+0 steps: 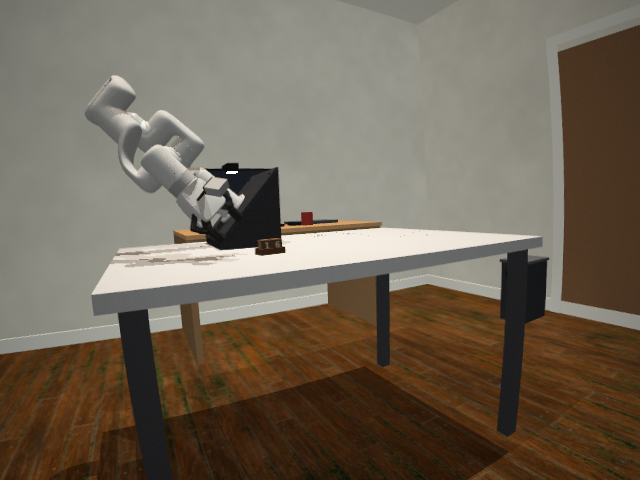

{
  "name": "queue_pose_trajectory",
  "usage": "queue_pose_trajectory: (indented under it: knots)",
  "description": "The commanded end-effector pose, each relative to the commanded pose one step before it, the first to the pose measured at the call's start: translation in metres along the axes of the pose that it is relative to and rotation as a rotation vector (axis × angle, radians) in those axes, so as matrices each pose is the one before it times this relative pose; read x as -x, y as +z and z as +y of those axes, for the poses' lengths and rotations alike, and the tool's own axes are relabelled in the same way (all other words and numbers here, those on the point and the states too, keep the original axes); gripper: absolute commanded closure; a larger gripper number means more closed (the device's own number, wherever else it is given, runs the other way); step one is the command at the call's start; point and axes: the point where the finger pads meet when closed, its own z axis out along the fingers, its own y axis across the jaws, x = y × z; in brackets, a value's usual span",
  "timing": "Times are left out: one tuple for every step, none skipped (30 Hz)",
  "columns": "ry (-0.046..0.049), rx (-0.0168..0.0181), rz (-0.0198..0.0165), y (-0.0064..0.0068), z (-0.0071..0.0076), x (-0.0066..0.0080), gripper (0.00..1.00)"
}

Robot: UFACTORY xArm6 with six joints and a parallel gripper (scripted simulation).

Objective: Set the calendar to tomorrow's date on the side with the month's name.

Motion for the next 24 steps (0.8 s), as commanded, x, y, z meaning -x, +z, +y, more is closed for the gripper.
queue_pose_trajectory:
  knots:
    - [-0.02709,0.00672,0.01947,0.00890,0.00101,0.00576,0.00]
    - [-0.00372,0.00035,0.00089,0.00110,-0.00038,0.00123,0.00]
    - [-0.00319,0.00030,0.00077,0.00093,-0.00034,0.00106,0.00]
    - [-0.00270,0.00025,0.00066,0.00078,-0.00030,0.00089,0.00]
    - [-0.00224,0.00020,0.00055,0.00064,-0.00026,0.00074,0.00]
    - [-0.00181,0.00016,0.00045,0.00052,-0.00021,0.00060,0.00]
    - [-0.00143,0.00013,0.00035,0.00041,-0.00017,0.00047,0.00]
    - [-0.00109,0.00010,0.00027,0.00031,-0.00013,0.00036,0.00]
    - [-0.00079,0.00007,0.00020,0.00022,-0.00010,0.00026,0.00]
    - [-0.00054,0.00005,0.00013,0.00015,-0.00007,0.00018,0.00]
    - [-0.00033,0.00003,0.00008,0.00009,-0.00004,0.00011,0.00]
    - [-0.00017,0.00002,0.00004,0.00005,-0.00002,0.00006,0.00]
    - [-0.00006,0.00001,0.00002,0.00002,-0.00001,0.00002,0.00]
    - [-0.00001,0.00000,0.00000,0.00000,0.00000,0.00000,0.00]
    - [0.00000,0.00000,0.00000,0.00000,0.00000,0.00000,0.00]
    - [0.00000,0.00000,0.00000,0.00000,0.00000,0.00000,0.00]
    - [0.00000,0.00000,0.00000,0.00000,0.00000,0.00000,0.00]
    - [0.00000,0.00000,0.00000,0.00000,0.00000,0.00000,0.00]
    - [0.00000,0.00000,0.00000,0.00000,0.00000,0.00000,0.00]
    - [0.00000,0.00000,0.00000,0.00000,0.00000,0.00000,0.00]
    - [0.00000,0.00000,0.00000,0.00000,0.00000,0.00000,0.00]
    - [0.00000,0.00000,0.00000,0.00000,0.00000,0.00000,0.00]
    - [0.00000,0.00000,0.00000,0.00000,0.00000,0.00000,0.00]
    - [0.00000,0.00000,0.00000,0.00000,0.00000,0.00000,0.00]
